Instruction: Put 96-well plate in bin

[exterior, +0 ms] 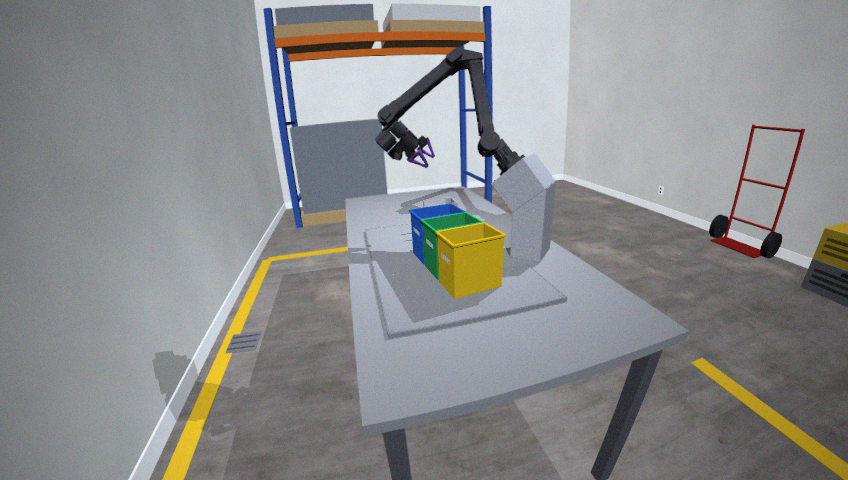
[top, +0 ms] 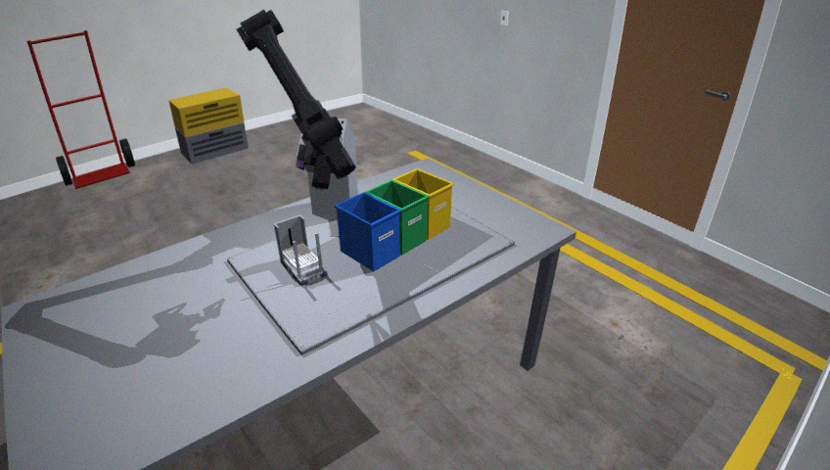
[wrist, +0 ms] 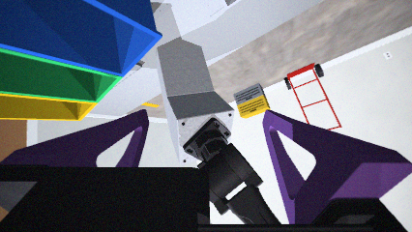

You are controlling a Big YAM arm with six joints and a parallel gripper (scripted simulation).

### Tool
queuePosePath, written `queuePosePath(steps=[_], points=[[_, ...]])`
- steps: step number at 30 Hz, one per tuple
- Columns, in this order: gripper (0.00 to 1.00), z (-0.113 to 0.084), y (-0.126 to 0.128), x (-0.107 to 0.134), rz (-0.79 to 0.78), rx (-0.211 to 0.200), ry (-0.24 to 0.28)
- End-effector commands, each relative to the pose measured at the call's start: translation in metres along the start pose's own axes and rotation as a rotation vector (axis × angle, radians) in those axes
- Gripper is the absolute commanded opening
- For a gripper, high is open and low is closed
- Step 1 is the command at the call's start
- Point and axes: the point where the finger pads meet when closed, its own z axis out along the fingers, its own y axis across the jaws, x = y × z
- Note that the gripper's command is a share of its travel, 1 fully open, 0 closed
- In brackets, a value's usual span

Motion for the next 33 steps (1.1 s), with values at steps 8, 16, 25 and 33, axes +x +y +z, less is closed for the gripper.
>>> queuePosePath(steps=[8,16,25,33], points=[[1.00,-0.002,0.000,0.000,0.001,-0.004,-0.006],[1.00,-0.002,0.000,0.000,0.001,-0.004,-0.006],[1.00,0.032,-0.005,-0.021,-0.119,-0.160,-0.128],[1.00,0.059,-0.013,-0.041,-0.239,-0.227,-0.276]])
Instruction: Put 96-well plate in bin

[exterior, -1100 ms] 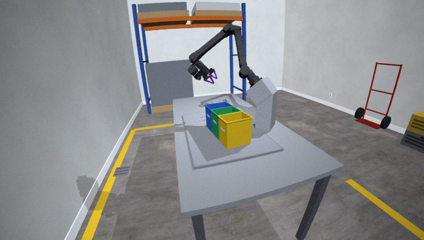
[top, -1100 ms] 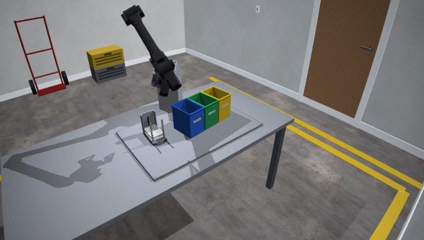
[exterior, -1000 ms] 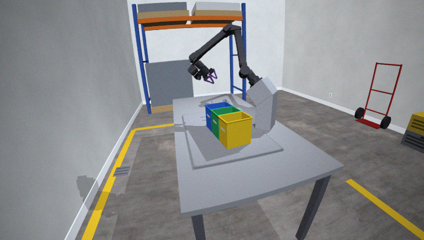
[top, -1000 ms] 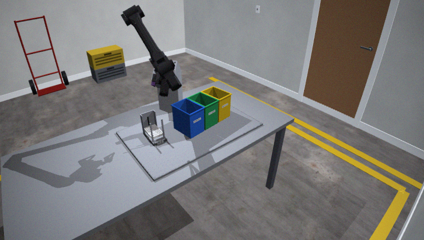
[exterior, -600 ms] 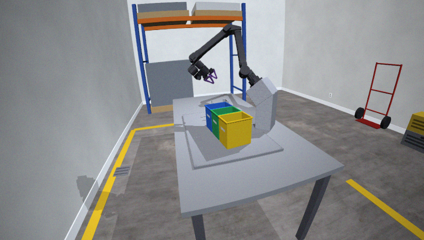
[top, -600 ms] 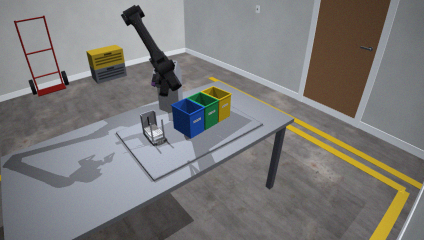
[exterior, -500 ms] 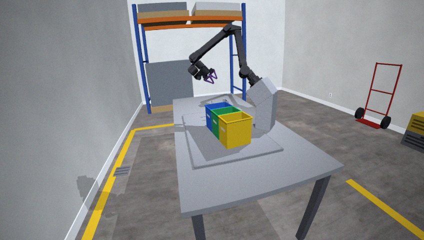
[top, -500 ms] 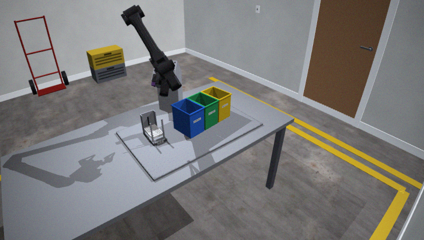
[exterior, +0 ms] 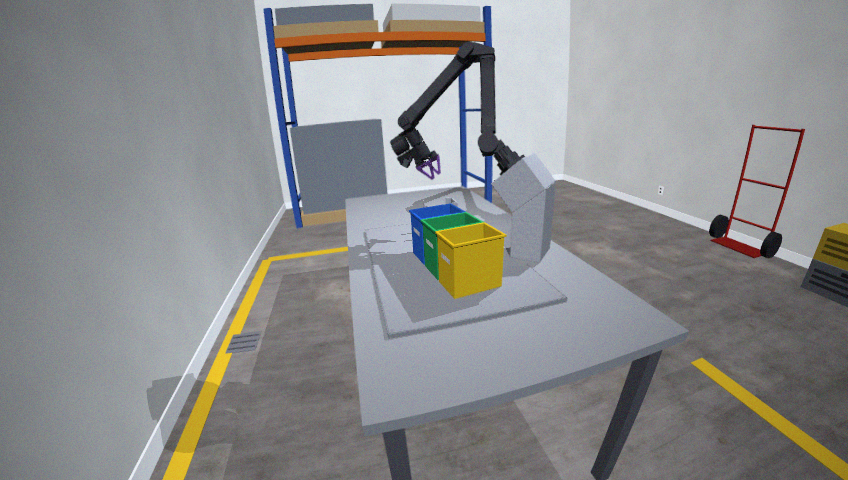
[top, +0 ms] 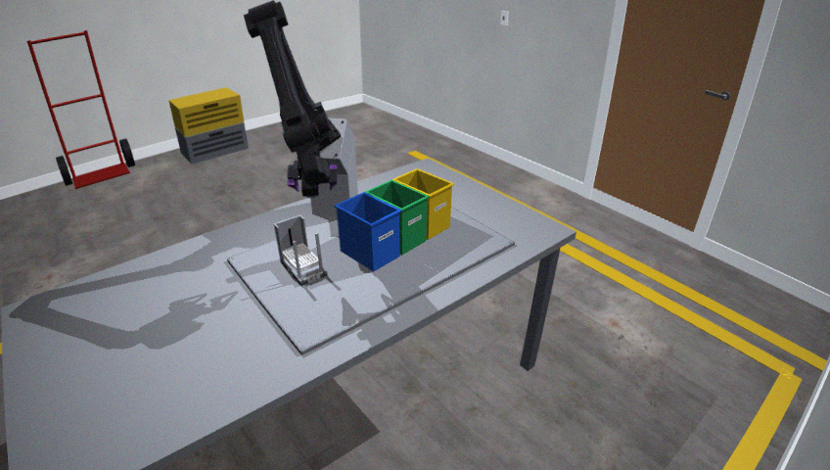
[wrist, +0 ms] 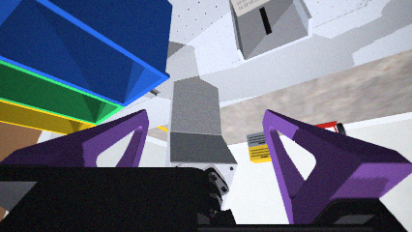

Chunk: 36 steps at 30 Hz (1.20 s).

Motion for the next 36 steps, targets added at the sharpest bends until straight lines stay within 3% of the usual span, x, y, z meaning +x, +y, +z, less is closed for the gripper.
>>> queuePosePath(steps=[1,8,9,13,16,18,24,27,29,32,36], points=[[1.00,-0.001,-0.005,-0.010,-0.117,-0.043,-0.070],[1.00,0.022,-0.026,-0.022,-0.251,-0.046,-0.230],[1.00,0.022,-0.026,-0.022,-0.251,-0.046,-0.230],[1.00,0.032,-0.041,-0.028,-0.334,-0.017,-0.326],[1.00,0.036,-0.048,-0.030,-0.377,0.007,-0.373],[1.00,0.036,-0.048,-0.030,-0.377,0.007,-0.373],[1.00,0.044,-0.073,-0.034,-0.502,0.108,-0.497],[1.00,0.044,-0.073,-0.034,-0.511,0.116,-0.505],[1.00,0.034,-0.077,-0.048,-0.509,0.123,-0.518],[1.00,0.043,-0.074,-0.041,-0.512,0.113,-0.500],[1.00,0.040,-0.071,-0.040,-0.511,0.109,-0.502]])
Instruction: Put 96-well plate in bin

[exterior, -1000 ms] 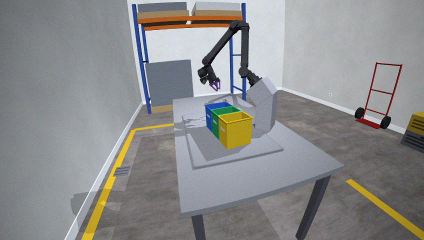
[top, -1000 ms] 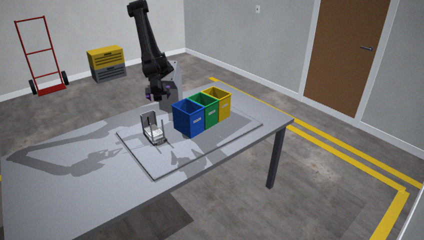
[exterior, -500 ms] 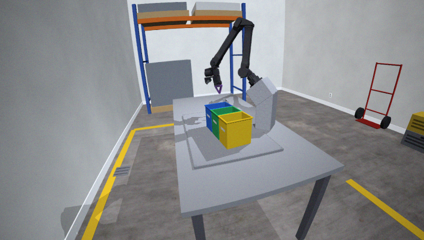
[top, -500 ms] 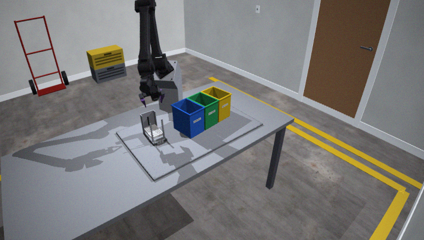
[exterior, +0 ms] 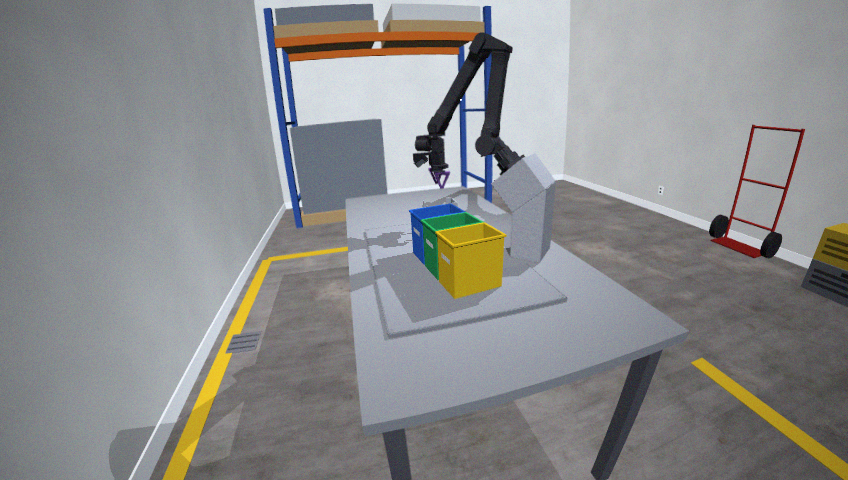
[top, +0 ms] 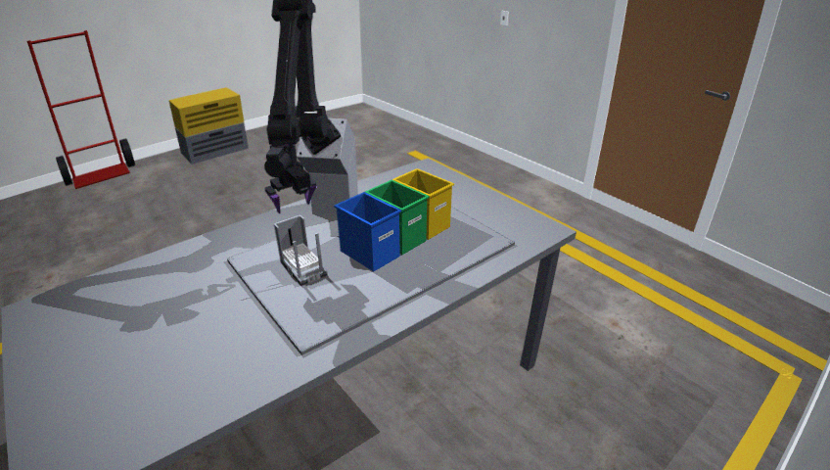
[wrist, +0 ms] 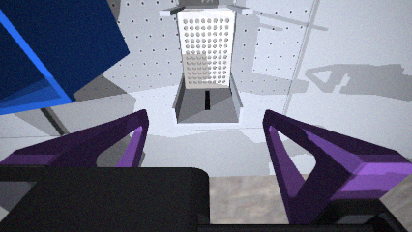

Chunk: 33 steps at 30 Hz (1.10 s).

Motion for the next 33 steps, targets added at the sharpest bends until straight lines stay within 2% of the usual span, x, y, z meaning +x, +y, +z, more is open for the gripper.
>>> queuePosePath(steps=[1,7,10,33], points=[[1.00,-0.004,-0.009,-0.008,-0.023,0.017,-0.021],[1.00,-0.004,-0.009,-0.008,-0.023,0.017,-0.021],[1.00,0.009,-0.003,0.002,-0.026,0.005,-0.001],[1.00,0.040,-0.005,0.000,-0.026,0.007,-0.003]])
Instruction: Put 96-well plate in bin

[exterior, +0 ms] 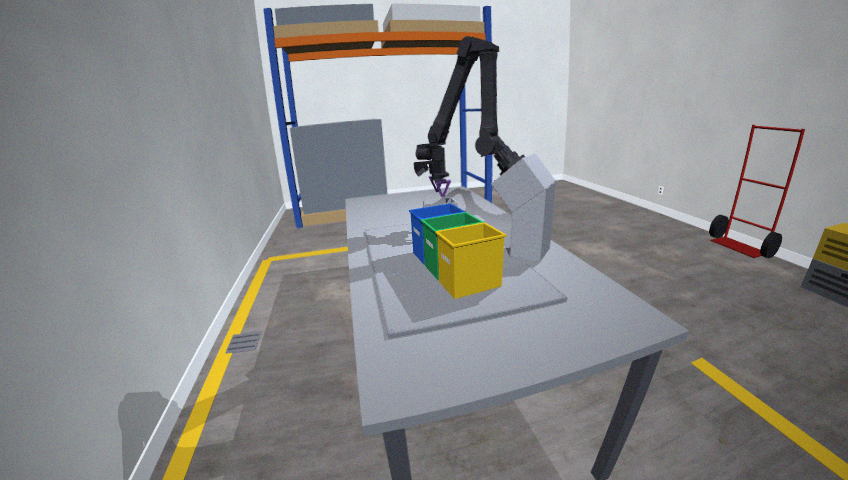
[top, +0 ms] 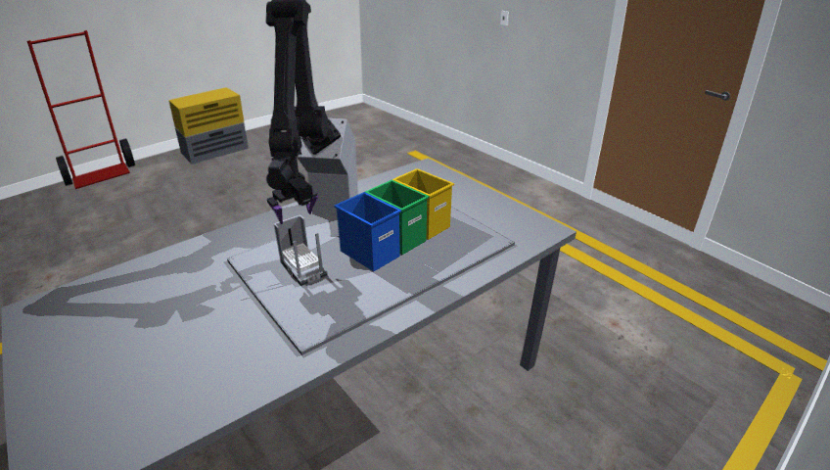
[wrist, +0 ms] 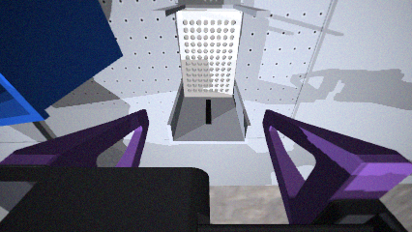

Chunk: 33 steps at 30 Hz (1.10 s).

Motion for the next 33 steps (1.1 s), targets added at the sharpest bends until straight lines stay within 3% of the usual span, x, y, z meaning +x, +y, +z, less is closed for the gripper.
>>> queuePosePath(steps=[1,33], points=[[1.00,0.002,-0.012,-0.006,-0.005,0.024,-0.017],[1.00,0.052,-0.011,-0.004,-0.005,0.021,-0.013]])
